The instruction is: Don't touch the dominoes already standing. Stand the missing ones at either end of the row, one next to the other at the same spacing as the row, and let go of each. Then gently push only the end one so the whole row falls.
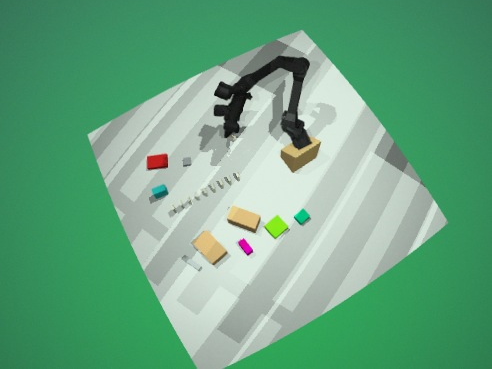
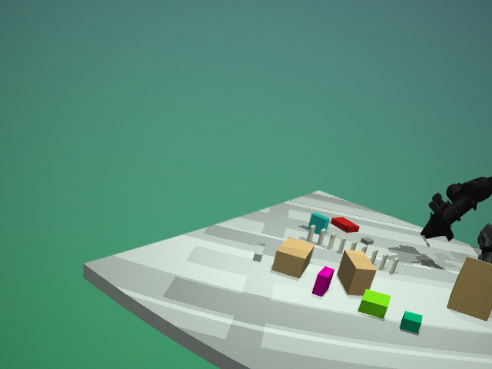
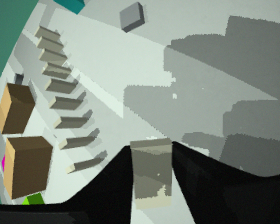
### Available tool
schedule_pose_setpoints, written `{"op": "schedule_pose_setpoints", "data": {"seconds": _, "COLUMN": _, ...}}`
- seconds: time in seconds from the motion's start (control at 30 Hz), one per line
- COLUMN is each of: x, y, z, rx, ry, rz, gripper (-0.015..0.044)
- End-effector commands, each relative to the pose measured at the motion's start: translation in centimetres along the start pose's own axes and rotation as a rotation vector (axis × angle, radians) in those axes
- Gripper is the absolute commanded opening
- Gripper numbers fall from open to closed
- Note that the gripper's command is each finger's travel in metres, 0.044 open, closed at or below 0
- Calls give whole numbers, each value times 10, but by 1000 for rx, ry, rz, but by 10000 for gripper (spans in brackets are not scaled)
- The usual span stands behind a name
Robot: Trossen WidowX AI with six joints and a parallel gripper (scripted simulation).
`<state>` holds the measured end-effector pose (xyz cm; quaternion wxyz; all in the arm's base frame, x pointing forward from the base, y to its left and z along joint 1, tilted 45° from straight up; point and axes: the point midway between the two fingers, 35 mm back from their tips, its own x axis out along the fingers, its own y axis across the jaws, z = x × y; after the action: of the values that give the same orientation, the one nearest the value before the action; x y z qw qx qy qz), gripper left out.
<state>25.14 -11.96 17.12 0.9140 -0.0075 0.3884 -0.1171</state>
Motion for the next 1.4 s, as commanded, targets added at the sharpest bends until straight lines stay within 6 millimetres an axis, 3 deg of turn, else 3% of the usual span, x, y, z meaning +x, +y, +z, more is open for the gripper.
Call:
{"op": "schedule_pose_setpoints", "data": {"seconds": 0.0, "x": 2, "y": -5, "z": 2, "rx": 4, "ry": -80, "rz": 26, "gripper": 107}}
{"op": "schedule_pose_setpoints", "data": {"seconds": 0.7, "x": -20, "y": -31, "z": 14, "rx": -117, "ry": -495, "rz": 65, "gripper": 107}}
{"op": "schedule_pose_setpoints", "data": {"seconds": 1.37, "x": -59, "y": -34, "z": -4, "rx": -436, "ry": -789, "rz": -3, "gripper": 107}}
